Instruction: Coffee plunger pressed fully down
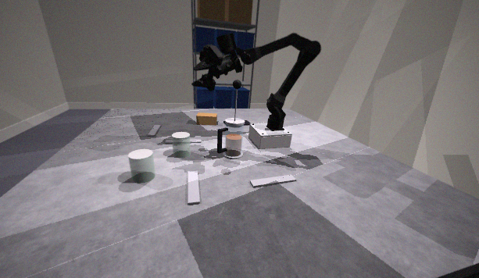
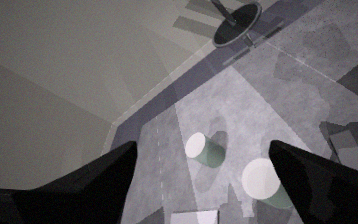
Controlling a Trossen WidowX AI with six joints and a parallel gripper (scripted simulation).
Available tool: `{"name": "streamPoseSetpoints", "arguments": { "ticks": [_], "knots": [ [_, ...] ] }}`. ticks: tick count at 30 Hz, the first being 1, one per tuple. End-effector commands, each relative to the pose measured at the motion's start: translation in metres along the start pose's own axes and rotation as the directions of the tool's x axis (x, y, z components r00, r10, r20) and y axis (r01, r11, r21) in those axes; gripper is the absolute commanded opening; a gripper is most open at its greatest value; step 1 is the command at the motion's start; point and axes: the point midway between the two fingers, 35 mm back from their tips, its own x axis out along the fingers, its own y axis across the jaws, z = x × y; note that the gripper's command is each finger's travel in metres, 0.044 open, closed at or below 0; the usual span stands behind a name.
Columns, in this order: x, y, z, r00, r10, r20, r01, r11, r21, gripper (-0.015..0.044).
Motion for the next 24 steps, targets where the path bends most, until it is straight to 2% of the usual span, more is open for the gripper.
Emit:
{"name": "streamPoseSetpoints", "arguments": {
  "ticks": [1, 4, 8, 12, 16, 19, 24],
  "knots": [
    [0.000, 0.001, 0.000, 1.000, 0.000, 0.001, 0.000, 1.000, -0.006, 0.0426],
    [-0.004, 0.018, -0.005, 1.000, -0.013, -0.016, 0.012, 0.997, -0.074, 0.0440],
    [-0.024, 0.063, -0.025, 0.997, -0.052, -0.063, 0.033, 0.961, -0.275, 0.0440],
    [-0.068, 0.102, -0.051, 0.989, -0.098, -0.111, 0.028, 0.859, -0.511, 0.0440],
    [-0.123, 0.117, -0.073, 0.980, -0.139, -0.144, -0.003, 0.710, -0.705, 0.0440],
    [-0.137, 0.117, -0.077, 0.977, -0.148, -0.151, -0.014, 0.667, -0.745, 0.0440],
    [-0.131, 0.103, -0.090, 0.978, -0.148, -0.150, -0.014, 0.667, -0.745, 0.0440]
  ]
}}
